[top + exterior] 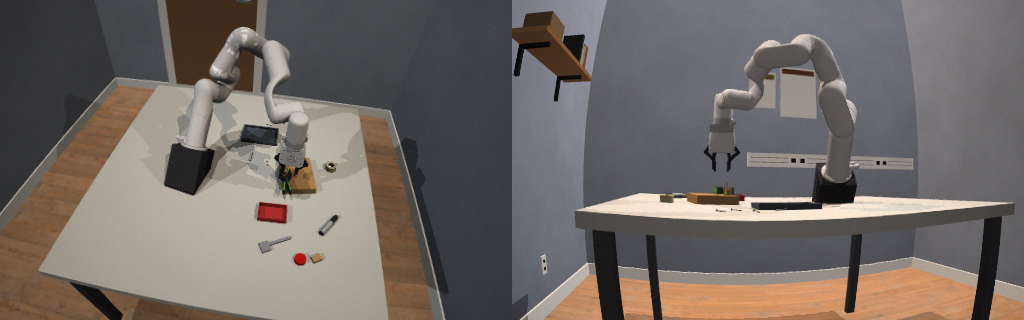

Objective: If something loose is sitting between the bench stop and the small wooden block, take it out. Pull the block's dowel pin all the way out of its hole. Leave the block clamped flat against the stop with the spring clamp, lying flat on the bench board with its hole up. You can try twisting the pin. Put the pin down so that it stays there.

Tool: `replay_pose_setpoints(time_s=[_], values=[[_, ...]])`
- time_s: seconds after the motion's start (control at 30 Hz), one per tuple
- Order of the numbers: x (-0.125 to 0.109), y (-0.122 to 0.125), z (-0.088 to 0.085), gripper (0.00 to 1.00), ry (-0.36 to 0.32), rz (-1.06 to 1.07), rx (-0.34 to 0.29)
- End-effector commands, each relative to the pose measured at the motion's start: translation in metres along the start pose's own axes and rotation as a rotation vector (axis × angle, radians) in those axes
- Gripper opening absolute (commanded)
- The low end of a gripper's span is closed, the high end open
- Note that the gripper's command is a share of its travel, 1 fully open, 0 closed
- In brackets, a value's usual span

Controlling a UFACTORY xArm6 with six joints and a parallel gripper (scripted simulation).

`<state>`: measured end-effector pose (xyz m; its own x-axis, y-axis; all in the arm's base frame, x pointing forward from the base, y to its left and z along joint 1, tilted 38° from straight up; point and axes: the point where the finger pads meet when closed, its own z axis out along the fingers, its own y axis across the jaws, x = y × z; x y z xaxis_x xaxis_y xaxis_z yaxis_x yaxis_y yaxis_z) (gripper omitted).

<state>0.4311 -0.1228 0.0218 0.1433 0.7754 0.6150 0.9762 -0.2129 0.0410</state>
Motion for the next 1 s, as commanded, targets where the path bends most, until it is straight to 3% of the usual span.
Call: replay_pose_setpoints(time_s=[0.0, 0.8, 0.97], values=[[0.008, 0.0, -0.003, 0.5, -0.004, 0.114, -0.001], [0.061, -0.015, -0.009, 0.5, -0.003, 0.91, -0.003], [0.067, -0.017, -0.009, 0.5, -0.002, 0.997, -0.003]])
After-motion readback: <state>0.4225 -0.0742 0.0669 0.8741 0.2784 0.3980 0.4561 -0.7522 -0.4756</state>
